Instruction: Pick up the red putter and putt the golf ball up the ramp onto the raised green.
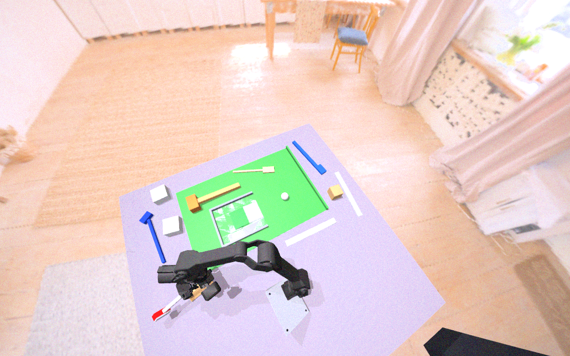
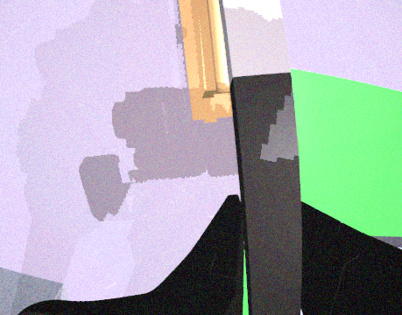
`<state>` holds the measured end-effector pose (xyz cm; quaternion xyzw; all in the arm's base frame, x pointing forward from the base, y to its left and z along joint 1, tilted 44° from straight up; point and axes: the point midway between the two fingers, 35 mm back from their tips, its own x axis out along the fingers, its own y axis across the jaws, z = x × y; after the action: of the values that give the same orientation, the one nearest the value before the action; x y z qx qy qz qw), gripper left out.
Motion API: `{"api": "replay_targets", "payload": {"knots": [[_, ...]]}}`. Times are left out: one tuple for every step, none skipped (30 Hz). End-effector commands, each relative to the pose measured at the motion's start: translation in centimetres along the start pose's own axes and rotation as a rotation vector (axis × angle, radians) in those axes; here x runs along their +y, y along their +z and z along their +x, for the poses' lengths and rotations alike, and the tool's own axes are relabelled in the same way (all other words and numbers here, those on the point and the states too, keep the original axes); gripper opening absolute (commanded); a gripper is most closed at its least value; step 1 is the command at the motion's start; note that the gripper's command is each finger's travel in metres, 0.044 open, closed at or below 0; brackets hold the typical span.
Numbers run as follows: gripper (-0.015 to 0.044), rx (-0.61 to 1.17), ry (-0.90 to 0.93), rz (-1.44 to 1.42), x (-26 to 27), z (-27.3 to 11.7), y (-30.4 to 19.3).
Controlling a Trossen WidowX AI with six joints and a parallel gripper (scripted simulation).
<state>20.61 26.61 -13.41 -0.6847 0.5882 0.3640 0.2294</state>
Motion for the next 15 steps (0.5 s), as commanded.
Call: {"api": "replay_targets", "payload": {"knots": [[0.0,-0.012,0.002,0.007,0.1,-2.0,0.2],[0.0,-0.012,0.002,0.007,0.1,-2.5,0.2],[0.0,-0.012,0.002,0.007,0.1,-3.0,0.2],[0.0,-0.012,0.003,0.007,0.2,-3.5,0.2],[0.0,-0.012,0.003,0.007,0.3,-4.0,0.2],[0.0,-0.012,0.003,0.007,0.3,-4.5,0.2],[0.0,-0.012,0.003,0.007,0.3,-4.7,0.2],[0.0,-0.012,0.003,0.007,0.4,-4.8,0.2],[0.0,-0.004,-0.002,0.003,0.2,-4.0,0.0],[0.0,-0.006,-0.002,0.012,0.0,-4.1,-0.3],[0.0,-0.01,-0.003,0.027,-0.3,-4.3,-0.8],[0.0,-0.015,-0.004,0.046,-0.7,-4.6,-1.4],[0.0,-0.02,-0.005,0.064,-1.0,-4.9,-2.0],[0.0,-0.025,-0.005,0.083,-1.4,-5.2,-2.7],[0.0,-0.029,-0.006,0.102,-1.7,-5.4,-3.3]]}}
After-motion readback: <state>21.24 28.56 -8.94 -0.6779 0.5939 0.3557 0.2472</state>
